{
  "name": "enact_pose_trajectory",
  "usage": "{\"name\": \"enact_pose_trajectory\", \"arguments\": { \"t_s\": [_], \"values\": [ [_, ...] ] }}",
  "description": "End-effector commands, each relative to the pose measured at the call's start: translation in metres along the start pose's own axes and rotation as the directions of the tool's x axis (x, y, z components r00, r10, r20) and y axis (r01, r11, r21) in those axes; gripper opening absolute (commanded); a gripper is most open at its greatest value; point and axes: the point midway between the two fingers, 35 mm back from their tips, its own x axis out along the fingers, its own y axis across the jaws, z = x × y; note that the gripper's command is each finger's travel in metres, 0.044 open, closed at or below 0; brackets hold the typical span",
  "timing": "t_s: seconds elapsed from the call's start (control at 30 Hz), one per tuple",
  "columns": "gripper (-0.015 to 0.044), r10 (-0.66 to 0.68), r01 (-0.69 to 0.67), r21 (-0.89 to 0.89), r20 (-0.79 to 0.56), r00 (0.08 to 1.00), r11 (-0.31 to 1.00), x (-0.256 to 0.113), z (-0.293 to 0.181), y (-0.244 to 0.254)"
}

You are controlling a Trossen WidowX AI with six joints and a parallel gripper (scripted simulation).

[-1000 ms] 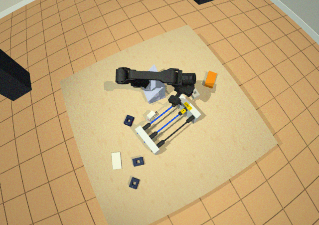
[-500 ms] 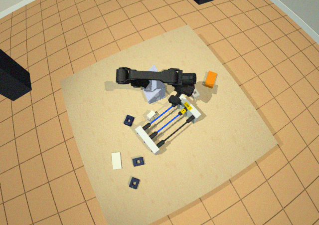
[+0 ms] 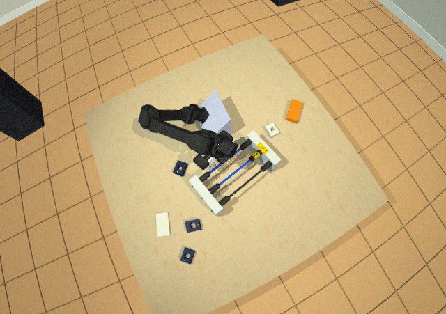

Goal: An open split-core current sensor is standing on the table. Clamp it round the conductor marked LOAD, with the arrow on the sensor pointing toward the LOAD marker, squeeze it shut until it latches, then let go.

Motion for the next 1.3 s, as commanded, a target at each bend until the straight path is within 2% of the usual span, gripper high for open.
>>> {"name": "enact_pose_trajectory", "arguments": {
  "t_s": [0.0, 1.27],
  "values": [
    [0.044, -0.005, 0.005, -0.01, -0.022, 1.0, 1.0, 0.003, -0.011, -0.008],
    [0.044, -0.007, 0.007, -0.01, -0.022, 1.0, 1.0, 0.059, -0.012, -0.009]
  ]
}}
